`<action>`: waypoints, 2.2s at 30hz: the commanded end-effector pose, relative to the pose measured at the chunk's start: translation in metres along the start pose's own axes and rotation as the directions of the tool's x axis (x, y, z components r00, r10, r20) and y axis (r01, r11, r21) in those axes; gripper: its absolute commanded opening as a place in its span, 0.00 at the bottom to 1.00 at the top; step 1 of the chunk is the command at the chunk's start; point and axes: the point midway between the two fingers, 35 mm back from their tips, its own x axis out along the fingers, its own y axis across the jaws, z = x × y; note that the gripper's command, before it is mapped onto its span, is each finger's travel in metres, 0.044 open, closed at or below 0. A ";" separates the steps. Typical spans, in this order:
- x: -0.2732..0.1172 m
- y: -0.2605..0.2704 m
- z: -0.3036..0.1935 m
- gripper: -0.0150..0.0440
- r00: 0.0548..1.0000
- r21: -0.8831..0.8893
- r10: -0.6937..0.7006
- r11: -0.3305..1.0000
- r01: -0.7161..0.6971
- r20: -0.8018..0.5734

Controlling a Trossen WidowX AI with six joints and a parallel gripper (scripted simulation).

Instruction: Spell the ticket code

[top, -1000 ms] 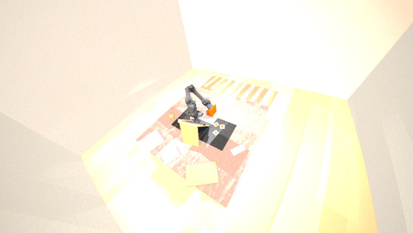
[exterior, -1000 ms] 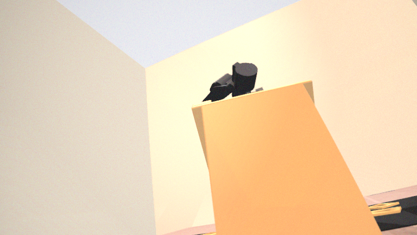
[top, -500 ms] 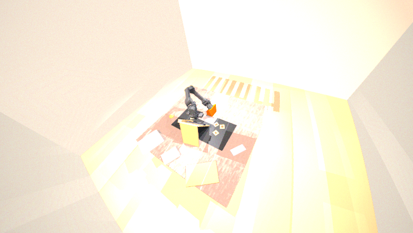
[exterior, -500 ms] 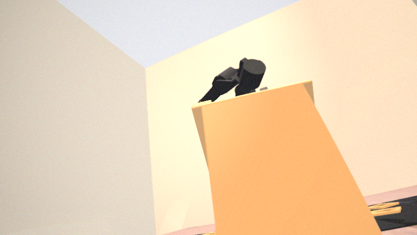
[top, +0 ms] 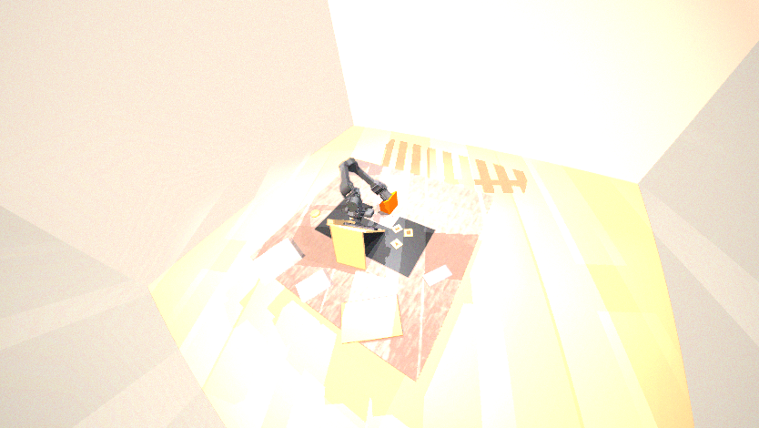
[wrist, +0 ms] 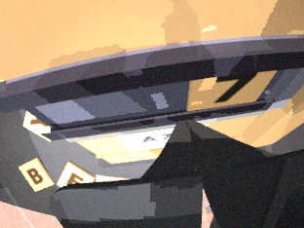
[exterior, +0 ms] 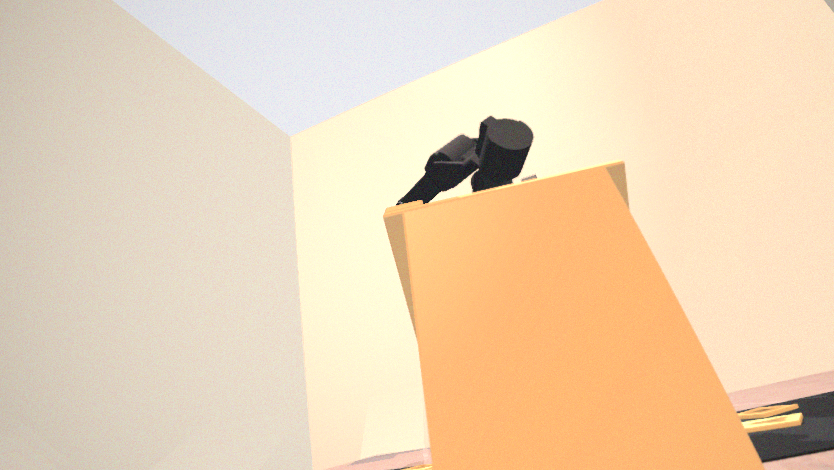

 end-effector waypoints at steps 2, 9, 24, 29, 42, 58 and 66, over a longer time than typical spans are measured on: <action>0.004 0.001 0.002 0.25 1.000 -0.008 -0.006 1.000 0.006 -0.004; 0.006 0.001 0.004 0.25 1.000 -0.008 -0.006 1.000 0.006 -0.003; 0.012 0.001 0.009 0.25 1.000 -0.008 -0.006 1.000 0.006 -0.003; 0.014 0.001 0.011 0.25 1.000 -0.008 -0.006 1.000 0.006 -0.003; 0.019 0.001 0.015 0.25 1.000 -0.008 -0.006 1.000 0.006 -0.003; 0.016 -0.004 0.014 0.25 1.000 -0.008 -0.007 1.000 0.007 -0.003; 0.015 -0.007 0.014 0.25 1.000 -0.008 -0.007 1.000 0.007 -0.003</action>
